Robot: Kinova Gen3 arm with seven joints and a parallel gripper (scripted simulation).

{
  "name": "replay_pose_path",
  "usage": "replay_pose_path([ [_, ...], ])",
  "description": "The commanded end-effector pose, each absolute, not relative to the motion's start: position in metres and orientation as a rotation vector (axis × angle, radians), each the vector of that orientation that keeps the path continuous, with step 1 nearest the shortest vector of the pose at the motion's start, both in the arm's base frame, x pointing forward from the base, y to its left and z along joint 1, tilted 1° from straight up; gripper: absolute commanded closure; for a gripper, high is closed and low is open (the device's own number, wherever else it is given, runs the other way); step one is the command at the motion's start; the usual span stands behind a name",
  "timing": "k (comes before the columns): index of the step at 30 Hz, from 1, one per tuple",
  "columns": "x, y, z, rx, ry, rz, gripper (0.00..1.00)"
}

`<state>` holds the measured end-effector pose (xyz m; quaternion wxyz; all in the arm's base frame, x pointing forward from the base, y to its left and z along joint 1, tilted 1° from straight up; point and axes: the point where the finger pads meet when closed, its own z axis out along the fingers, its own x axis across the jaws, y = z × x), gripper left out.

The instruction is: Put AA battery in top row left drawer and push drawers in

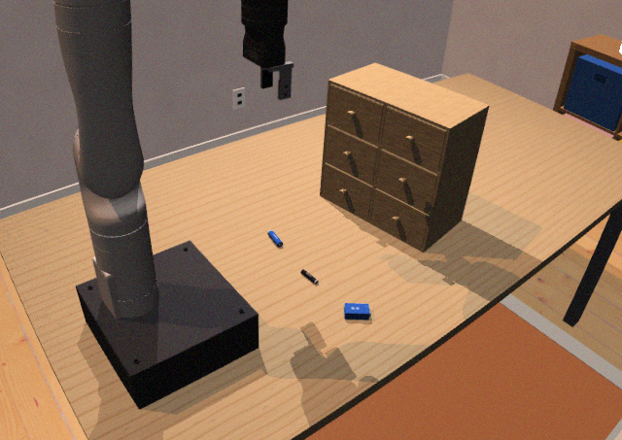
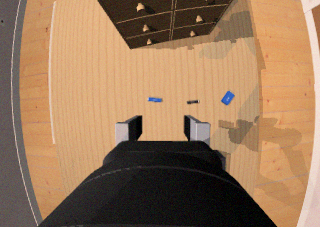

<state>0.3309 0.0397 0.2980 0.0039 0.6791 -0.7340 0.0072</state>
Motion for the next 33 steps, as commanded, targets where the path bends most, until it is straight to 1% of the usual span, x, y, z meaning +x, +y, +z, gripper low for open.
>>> replay_pose_path([
  [1, 0.332, 0.037, 0.299, 2.091, -2.332, 0.022, 0.0],
  [15, 0.336, 0.033, 0.299, 1.908, -2.486, 0.022, 0.0],
  [33, 0.344, 0.026, 0.3, 1.432, -2.792, 0.017, 0.0],
])
